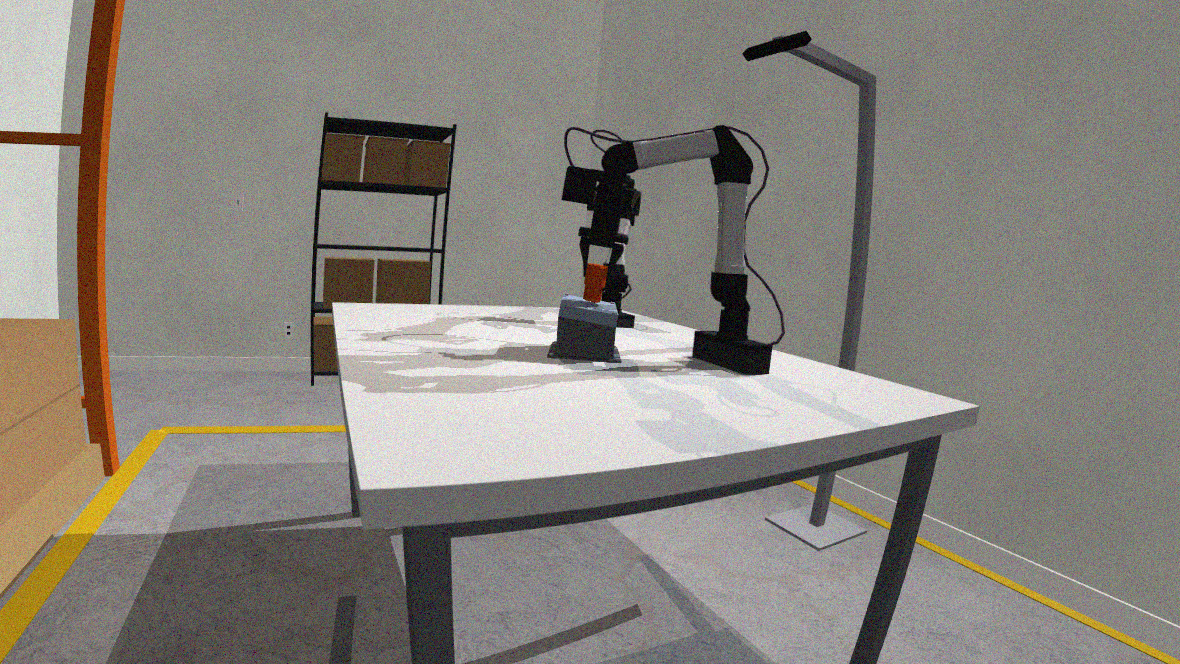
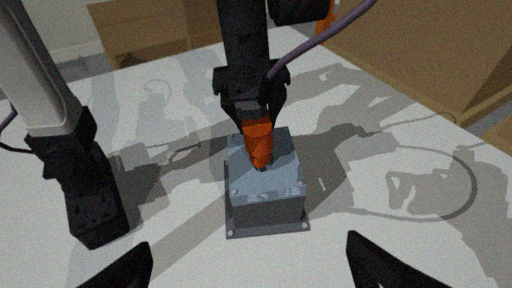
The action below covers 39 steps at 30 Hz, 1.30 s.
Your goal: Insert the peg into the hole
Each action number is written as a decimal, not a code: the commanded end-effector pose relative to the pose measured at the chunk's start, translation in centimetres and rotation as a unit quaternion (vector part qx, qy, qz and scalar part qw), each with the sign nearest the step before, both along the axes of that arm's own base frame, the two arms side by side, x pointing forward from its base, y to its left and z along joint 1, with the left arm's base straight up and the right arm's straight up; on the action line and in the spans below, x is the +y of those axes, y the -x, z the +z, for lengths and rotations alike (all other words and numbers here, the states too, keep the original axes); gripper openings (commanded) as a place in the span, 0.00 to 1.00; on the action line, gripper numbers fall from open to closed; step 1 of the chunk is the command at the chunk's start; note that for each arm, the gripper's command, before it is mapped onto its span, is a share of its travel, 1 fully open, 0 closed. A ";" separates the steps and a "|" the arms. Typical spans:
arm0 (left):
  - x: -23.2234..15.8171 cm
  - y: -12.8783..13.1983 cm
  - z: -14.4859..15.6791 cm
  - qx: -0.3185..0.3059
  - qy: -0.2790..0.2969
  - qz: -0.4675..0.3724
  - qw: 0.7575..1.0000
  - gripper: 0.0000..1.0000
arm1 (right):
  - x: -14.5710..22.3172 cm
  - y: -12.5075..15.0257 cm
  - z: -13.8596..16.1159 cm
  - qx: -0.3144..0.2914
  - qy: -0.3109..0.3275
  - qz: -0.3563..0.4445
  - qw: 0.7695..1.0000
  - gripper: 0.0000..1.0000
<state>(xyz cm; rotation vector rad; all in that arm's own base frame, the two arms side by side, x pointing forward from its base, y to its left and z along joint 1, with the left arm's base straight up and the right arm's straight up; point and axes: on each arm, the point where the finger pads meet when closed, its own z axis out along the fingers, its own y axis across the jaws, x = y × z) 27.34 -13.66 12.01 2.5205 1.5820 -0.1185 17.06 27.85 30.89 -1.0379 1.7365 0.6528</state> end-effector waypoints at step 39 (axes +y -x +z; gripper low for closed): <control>-0.7 -0.4 -0.7 -0.005 0.015 0.000 1.000 0.39 | -0.2 0.1 1.2 -0.007 -0.014 -0.001 1.000 1.00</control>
